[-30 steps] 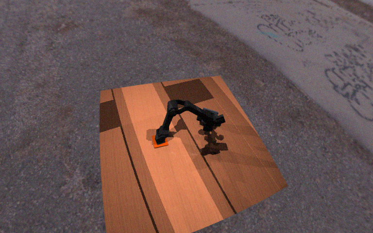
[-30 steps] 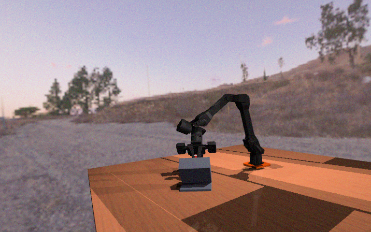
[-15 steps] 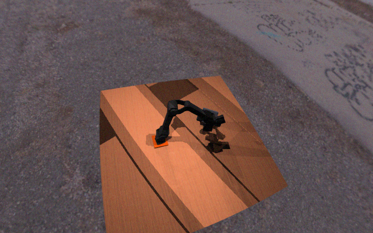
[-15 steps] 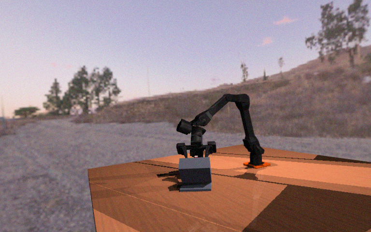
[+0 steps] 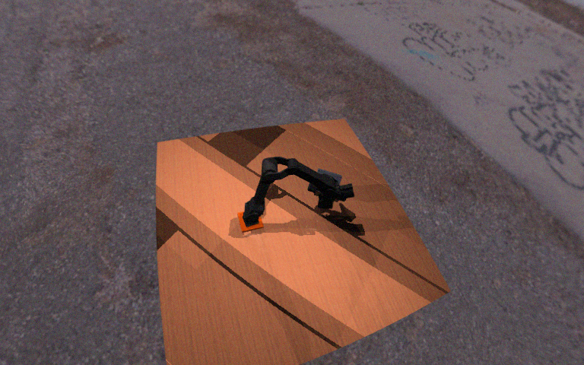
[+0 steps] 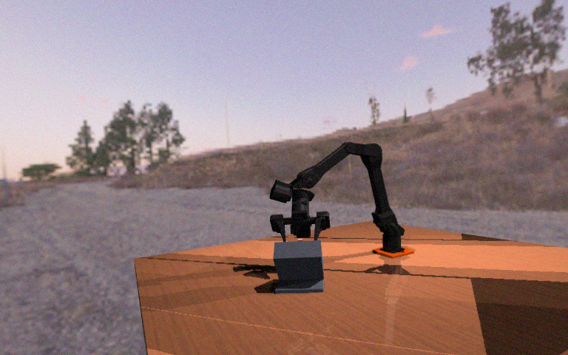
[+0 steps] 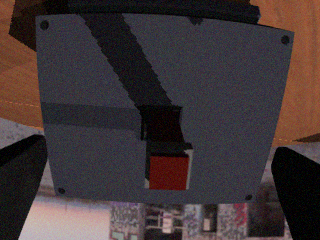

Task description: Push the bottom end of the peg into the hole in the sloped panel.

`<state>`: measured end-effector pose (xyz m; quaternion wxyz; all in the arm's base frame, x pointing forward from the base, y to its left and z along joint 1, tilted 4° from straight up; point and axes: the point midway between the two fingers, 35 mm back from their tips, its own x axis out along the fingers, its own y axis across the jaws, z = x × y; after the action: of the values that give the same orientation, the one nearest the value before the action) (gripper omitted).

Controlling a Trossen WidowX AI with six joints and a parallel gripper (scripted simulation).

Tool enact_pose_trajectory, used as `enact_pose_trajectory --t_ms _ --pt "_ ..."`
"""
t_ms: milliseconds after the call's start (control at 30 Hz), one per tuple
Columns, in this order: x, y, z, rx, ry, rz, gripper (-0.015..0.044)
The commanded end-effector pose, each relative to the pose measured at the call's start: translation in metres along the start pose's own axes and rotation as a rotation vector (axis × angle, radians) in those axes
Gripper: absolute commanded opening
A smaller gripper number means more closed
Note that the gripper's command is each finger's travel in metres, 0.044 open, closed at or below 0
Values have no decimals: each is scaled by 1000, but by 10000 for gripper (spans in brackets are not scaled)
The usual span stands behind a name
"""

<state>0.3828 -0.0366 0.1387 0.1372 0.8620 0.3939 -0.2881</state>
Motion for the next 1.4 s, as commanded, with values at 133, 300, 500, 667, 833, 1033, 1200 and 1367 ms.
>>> enact_pose_trajectory --t_ms 133,300,500,667,833,1033,1200,1367 --pt "-18 2 -2 -13 5 7 440" --pt "-27 3 -1 -12 4 7 440" --pt "-38 3 1 -10 3 6 440" --pt "-47 3 2 -8 3 6 440" --pt "-55 3 4 -7 4 6 440" --pt "-64 2 7 -5 5 7 440" --pt "-70 2 9 -5 6 7 440" --pt "-78 1 10 -4 6 7 440"
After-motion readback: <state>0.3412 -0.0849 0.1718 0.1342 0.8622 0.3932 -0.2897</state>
